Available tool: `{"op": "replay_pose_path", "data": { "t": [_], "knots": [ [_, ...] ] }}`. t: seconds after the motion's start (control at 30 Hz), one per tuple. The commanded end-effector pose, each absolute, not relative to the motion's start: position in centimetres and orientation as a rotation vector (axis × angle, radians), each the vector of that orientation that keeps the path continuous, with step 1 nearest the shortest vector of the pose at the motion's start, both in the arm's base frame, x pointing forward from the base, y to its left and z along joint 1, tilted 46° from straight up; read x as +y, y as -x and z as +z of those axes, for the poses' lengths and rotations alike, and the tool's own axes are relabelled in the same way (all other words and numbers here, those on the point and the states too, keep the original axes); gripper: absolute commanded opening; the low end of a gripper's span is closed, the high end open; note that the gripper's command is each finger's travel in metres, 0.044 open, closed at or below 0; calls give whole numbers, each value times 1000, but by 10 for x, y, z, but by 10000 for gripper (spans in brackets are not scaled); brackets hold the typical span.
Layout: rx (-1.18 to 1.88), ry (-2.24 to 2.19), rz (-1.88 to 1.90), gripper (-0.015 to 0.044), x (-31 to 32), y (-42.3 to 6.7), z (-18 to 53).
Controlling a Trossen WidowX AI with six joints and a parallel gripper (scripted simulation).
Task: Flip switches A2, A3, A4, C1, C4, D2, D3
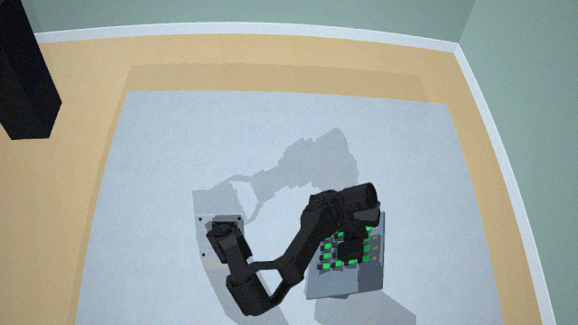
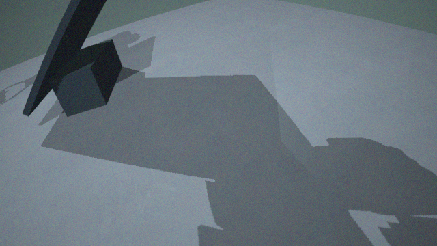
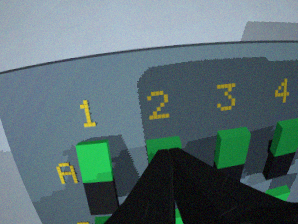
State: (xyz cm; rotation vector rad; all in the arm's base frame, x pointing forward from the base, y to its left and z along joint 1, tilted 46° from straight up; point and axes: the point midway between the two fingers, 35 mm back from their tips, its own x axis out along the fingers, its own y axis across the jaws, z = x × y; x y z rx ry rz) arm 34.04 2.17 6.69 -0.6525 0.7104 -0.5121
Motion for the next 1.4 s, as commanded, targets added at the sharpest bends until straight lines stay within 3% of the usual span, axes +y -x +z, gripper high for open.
{"op": "replay_pose_path", "data": {
  "t": [0.0, 0.8, 1.03, 1.37],
  "knots": [
    [715, 656, -506, 0, 22, -341, 65],
    [714, 656, -506, 0, 20, -343, 64],
    [696, 660, -495, 0, 59, -300, 89],
    [694, 663, -495, 0, 39, -293, 111]
  ]
}}
